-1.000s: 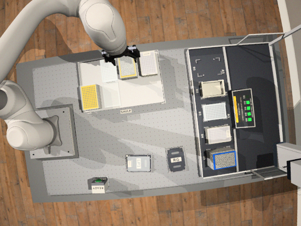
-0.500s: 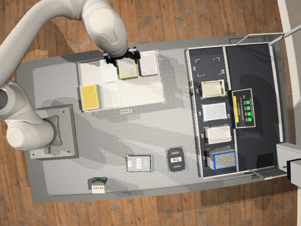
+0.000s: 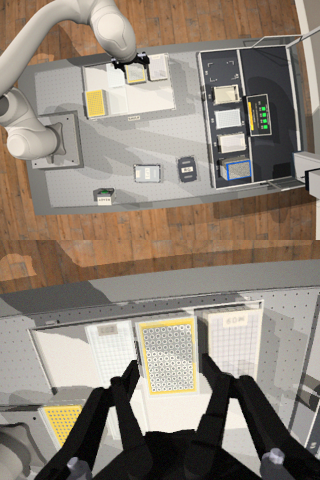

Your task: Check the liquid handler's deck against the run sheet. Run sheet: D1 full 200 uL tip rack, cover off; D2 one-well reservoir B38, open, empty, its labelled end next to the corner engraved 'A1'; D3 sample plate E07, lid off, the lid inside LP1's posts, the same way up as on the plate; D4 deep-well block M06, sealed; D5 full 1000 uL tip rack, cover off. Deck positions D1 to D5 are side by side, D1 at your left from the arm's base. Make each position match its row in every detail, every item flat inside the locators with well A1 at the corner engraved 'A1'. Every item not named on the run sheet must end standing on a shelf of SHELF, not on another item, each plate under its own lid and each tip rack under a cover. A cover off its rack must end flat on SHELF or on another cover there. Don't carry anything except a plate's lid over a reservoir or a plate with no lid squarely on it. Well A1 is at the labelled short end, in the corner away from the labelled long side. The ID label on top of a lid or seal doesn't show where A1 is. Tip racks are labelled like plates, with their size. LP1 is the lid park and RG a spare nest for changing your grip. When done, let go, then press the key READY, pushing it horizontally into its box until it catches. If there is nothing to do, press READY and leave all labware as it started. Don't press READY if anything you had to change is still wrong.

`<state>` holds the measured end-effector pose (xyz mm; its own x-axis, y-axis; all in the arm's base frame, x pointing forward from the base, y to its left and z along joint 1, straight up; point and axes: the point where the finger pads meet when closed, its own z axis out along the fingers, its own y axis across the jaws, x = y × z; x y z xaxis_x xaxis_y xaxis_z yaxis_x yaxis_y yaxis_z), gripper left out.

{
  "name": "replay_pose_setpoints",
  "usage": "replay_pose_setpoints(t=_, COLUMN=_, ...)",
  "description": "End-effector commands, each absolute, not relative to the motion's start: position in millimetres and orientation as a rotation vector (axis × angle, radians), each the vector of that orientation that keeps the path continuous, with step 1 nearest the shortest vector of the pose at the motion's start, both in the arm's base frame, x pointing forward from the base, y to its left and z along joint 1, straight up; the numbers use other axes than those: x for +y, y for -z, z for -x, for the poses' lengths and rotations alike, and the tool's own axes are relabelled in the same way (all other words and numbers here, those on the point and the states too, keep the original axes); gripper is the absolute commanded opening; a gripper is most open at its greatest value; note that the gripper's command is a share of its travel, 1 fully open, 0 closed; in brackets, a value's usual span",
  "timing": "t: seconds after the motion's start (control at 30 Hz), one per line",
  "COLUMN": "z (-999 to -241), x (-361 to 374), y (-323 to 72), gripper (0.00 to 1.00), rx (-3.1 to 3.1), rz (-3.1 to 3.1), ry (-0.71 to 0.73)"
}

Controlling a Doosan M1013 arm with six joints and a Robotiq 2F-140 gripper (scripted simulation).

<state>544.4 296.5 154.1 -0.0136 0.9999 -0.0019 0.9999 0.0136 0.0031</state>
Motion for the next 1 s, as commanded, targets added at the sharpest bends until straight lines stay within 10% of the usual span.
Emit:
replay_pose_setpoints(t=0.0, z=-545, x=297, y=-153, gripper=0.67, rx=2.234, rz=-2.204, ry=-0.003)
replay_pose_setpoints(t=0.97, z=-545, x=297, y=-122, gripper=0.67, rx=2.234, rz=-2.204, ry=-0.003)
